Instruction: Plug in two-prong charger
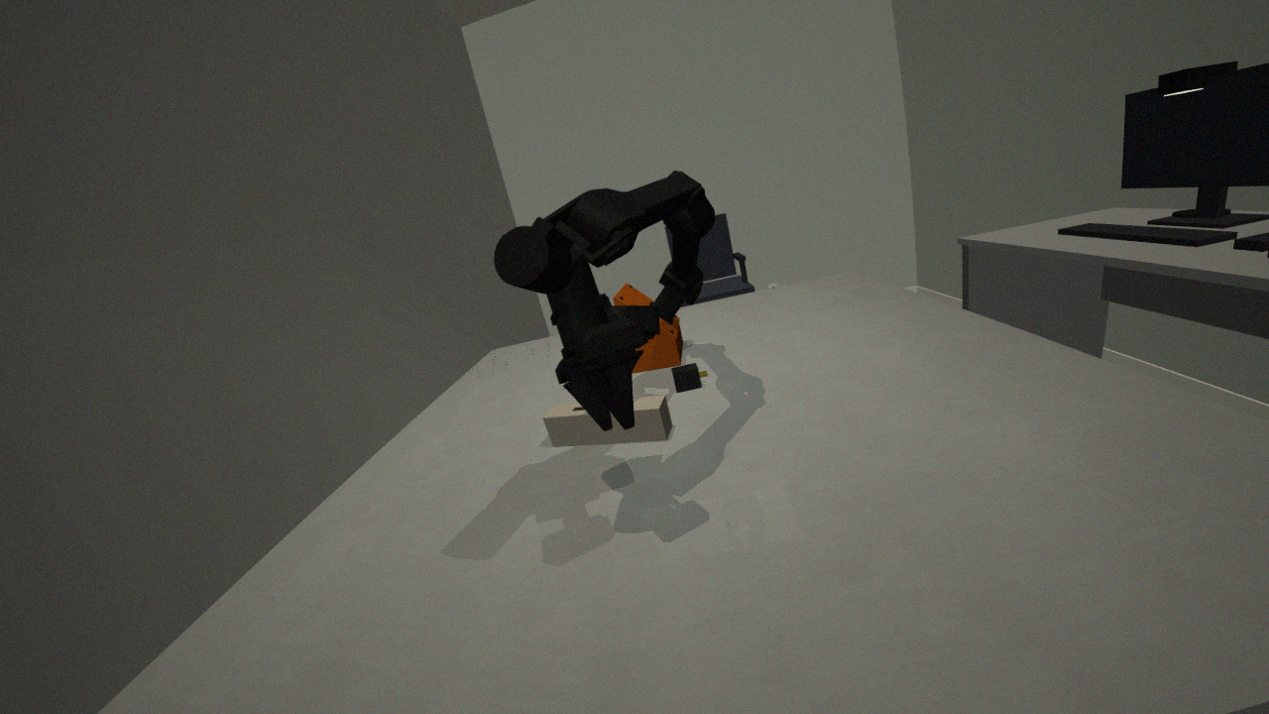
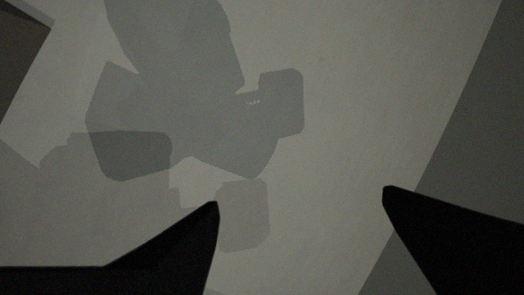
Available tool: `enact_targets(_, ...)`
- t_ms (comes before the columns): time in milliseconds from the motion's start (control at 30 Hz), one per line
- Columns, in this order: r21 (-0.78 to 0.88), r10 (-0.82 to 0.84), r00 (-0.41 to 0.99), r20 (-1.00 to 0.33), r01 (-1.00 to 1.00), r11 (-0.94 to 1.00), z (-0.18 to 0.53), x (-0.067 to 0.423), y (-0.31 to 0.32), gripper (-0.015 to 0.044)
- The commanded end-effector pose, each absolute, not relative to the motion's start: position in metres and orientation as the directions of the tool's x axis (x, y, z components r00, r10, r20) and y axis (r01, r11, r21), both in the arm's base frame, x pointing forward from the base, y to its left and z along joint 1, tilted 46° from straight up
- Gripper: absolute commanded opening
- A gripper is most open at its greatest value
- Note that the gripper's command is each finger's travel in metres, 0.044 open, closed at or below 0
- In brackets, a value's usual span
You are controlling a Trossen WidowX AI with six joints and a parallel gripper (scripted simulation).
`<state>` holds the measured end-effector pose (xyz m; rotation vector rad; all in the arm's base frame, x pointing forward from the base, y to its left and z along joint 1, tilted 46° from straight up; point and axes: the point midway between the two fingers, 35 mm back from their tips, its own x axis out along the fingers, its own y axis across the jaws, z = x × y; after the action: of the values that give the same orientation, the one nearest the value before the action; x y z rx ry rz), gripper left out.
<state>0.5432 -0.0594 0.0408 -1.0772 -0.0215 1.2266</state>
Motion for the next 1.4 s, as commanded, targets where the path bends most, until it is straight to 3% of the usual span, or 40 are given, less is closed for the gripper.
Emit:
enact_targets(0, -0.668, 0.759, 0.400, -0.514, -0.741, -0.062, 0.041, 0.543, -0.059, 0.0426)
enact_targets(1367, -0.486, 0.725, 0.300, -0.620, -0.873, -0.055, 0.056, 0.453, -0.038, 0.0440)
